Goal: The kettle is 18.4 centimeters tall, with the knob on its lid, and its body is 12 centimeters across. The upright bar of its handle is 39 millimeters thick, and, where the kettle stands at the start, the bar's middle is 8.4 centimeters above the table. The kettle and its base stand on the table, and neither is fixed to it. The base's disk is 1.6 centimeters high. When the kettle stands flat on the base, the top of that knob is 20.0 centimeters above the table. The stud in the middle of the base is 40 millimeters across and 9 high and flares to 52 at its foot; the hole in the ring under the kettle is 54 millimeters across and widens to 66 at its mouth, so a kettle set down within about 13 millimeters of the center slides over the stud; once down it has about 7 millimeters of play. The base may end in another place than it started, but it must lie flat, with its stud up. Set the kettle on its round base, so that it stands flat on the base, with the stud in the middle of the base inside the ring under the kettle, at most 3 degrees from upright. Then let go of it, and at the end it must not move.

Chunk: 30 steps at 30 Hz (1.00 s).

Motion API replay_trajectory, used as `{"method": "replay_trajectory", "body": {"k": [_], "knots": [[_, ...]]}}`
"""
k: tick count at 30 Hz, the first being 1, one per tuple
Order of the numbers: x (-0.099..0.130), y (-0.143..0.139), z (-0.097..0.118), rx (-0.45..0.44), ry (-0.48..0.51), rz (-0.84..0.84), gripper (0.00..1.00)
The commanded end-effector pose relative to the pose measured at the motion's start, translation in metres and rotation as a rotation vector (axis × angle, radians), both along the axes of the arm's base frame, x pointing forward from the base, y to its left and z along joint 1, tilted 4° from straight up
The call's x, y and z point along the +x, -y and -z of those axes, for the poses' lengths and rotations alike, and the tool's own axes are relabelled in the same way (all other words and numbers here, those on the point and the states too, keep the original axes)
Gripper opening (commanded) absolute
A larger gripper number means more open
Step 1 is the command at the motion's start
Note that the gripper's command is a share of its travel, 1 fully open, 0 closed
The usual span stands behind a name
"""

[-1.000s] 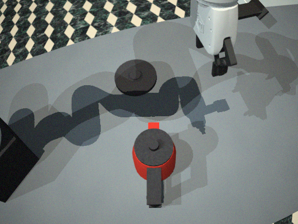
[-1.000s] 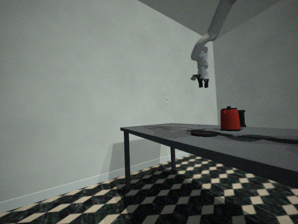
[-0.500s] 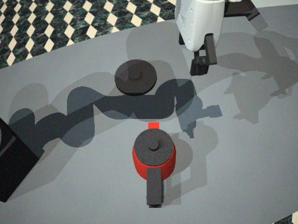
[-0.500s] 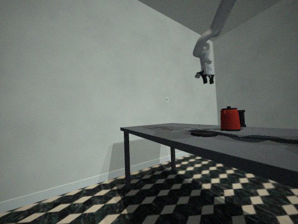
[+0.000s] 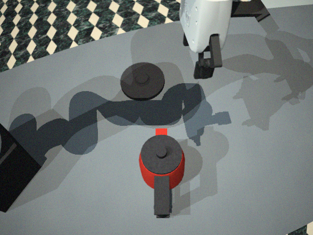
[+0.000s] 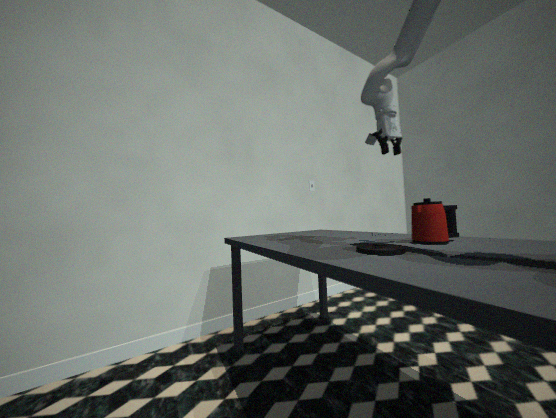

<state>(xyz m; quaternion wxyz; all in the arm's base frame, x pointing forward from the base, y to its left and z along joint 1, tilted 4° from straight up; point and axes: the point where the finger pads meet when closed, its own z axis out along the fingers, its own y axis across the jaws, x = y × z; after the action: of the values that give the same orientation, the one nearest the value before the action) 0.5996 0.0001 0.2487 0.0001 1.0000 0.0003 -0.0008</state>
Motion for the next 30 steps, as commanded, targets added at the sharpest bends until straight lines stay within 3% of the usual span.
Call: {"method": "replay_trajectory", "body": {"k": [1,30], "knots": [[0.000,0.000,-0.001,0.000,0.002,0.001,0.81],[0.003,0.013,0.001,-0.037,0.017,-0.068,0.81]]}}
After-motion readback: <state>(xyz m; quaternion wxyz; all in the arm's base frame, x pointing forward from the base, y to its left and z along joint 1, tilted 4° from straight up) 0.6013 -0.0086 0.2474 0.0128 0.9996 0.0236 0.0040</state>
